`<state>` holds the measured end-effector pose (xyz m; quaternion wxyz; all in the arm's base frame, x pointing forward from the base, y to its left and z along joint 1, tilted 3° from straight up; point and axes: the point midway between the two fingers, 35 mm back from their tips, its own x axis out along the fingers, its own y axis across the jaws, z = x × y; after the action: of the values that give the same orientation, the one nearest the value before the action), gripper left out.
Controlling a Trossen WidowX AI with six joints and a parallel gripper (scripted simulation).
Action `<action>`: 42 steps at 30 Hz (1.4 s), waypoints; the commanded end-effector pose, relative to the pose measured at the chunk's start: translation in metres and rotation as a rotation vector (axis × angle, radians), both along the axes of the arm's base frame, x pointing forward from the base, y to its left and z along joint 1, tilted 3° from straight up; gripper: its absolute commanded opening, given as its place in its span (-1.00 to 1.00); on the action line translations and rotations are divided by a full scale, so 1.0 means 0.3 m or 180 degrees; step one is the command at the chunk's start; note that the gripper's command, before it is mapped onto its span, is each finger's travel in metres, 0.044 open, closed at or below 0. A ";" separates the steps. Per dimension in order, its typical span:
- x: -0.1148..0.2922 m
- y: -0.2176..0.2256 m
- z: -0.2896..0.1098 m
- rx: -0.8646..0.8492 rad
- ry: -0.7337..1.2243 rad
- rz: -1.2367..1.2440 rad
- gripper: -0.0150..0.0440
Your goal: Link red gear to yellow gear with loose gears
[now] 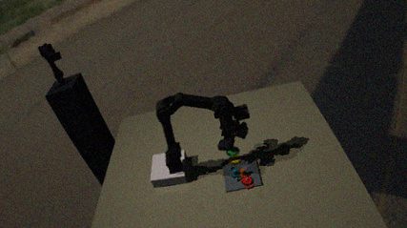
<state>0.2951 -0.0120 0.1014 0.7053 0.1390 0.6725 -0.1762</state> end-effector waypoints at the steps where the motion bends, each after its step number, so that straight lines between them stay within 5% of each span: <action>1: -0.011 -0.018 -0.009 0.0018 -0.0025 0.0011 -0.49; 28: -0.095 -0.123 -0.092 0.0007 -0.0021 -0.0006 -0.49; 42: -0.094 -0.122 -0.092 0.0047 -0.0086 -0.1080 -0.49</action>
<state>0.2663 -0.0496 0.0737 0.6825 0.2284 0.6427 -0.2626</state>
